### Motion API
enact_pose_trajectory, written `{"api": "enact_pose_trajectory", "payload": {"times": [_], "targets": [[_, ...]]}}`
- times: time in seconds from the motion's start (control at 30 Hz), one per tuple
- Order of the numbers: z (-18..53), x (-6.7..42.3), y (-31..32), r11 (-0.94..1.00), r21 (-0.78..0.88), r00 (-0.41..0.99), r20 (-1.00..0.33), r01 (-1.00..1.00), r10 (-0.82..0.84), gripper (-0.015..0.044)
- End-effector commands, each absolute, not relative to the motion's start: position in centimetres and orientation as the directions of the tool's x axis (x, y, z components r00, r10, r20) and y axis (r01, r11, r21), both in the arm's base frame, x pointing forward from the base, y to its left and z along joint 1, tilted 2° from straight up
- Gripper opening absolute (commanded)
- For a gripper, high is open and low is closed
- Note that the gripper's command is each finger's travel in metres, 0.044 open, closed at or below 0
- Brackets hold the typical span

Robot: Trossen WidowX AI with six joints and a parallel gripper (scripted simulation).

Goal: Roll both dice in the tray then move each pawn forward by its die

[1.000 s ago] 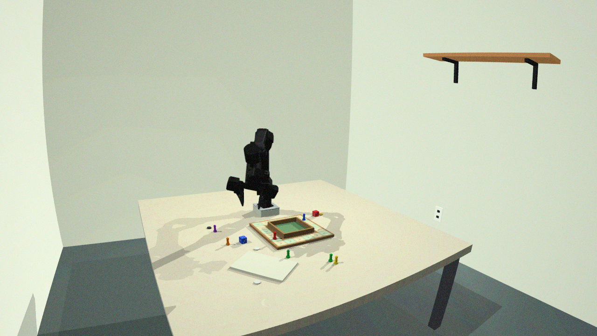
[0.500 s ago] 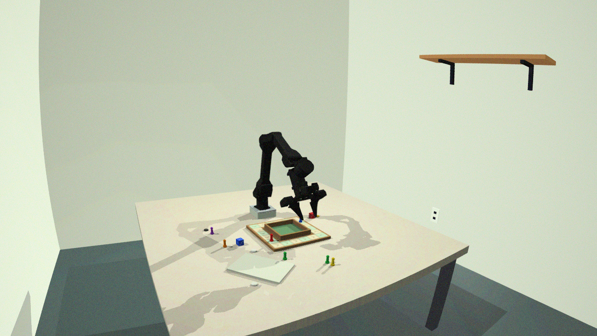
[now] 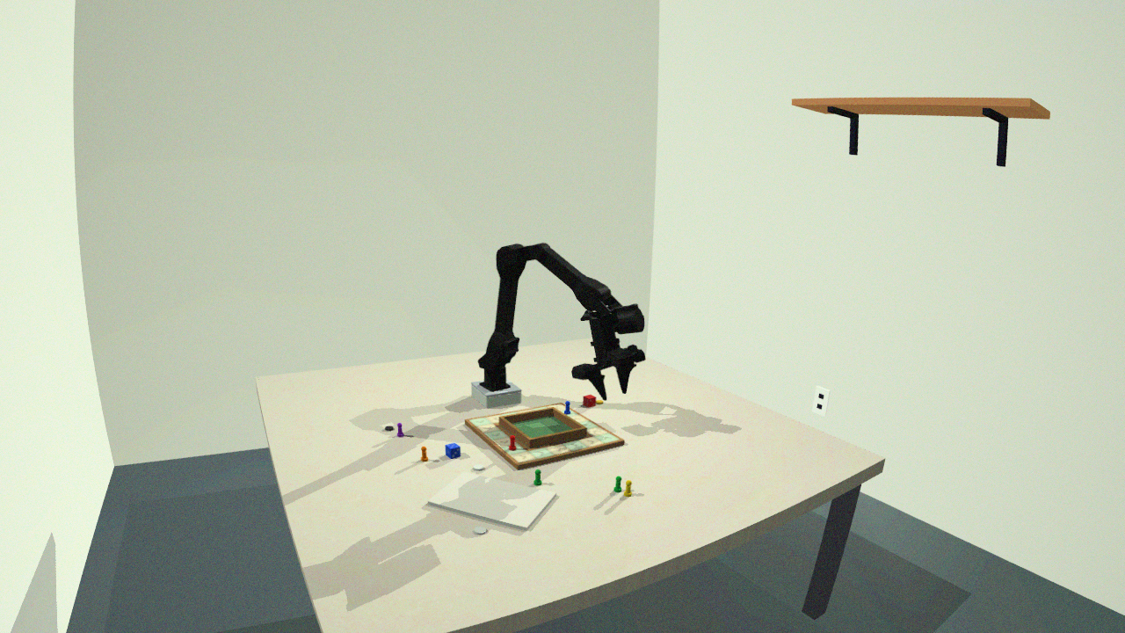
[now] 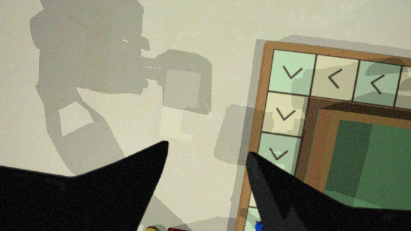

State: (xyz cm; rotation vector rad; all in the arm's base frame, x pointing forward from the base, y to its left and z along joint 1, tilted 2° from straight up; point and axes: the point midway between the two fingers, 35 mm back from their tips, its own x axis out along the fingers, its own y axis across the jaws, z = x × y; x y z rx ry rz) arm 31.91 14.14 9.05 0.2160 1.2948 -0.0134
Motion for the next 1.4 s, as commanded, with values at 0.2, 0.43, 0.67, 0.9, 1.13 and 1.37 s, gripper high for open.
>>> {"api": "enact_pose_trajectory", "payload": {"times": [0.2,0.43,0.67,0.9,1.13,1.37], "targets": [[6.1,19.2,19.8,0.998,0.023,0.06,-0.998,0.061,0.019,0.0275],[5.9,17.9,19.6,0.999,0.01,0.046,-0.999,0.05,0.008,0.0275],[4.4,18.0,19.6,0.999,0.01,0.046,-0.999,0.05,0.008,0.0275],[3.3,18.1,19.6,0.999,0.01,0.045,-0.999,0.05,0.008,0.0275],[2.2,18.1,19.6,0.999,0.01,0.045,-0.999,0.05,0.008,0.0275],[1.2,18.1,19.6,0.999,0.01,0.045,-0.999,0.05,0.008,0.0275]]}}
